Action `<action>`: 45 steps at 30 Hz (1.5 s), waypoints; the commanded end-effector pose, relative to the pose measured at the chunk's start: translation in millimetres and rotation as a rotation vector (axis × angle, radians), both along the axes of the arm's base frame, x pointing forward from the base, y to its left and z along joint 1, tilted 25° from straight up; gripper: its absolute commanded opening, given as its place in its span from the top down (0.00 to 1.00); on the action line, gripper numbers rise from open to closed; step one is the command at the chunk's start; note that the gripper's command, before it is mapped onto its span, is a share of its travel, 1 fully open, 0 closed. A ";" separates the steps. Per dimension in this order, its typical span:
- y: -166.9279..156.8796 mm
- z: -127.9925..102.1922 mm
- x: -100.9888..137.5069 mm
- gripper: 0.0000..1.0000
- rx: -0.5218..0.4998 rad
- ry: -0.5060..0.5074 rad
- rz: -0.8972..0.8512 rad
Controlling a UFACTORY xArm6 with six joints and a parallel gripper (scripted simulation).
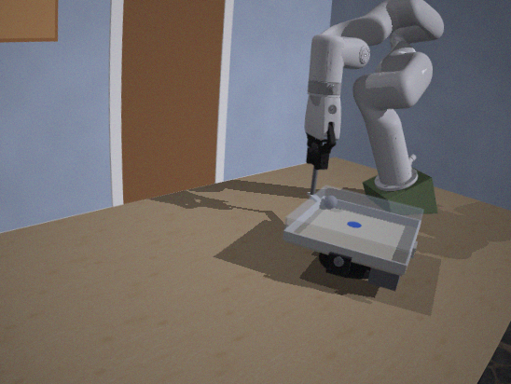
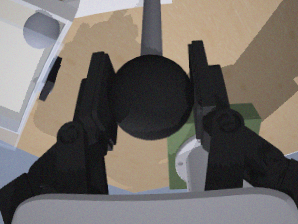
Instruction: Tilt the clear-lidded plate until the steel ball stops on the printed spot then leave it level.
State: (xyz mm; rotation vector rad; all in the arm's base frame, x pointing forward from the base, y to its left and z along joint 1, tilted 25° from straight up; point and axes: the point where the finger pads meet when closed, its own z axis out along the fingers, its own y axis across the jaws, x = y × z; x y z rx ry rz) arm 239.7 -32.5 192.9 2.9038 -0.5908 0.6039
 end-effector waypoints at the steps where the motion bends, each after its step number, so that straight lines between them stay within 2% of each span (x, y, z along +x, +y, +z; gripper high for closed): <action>1: 0.1 3.5 2.5 1.00 0.003 -0.013 0.002; 10: -4.2 -3.1 3.9 1.00 0.003 -0.013 0.002; 45: -3.1 2.7 6.8 1.00 0.003 -0.013 0.002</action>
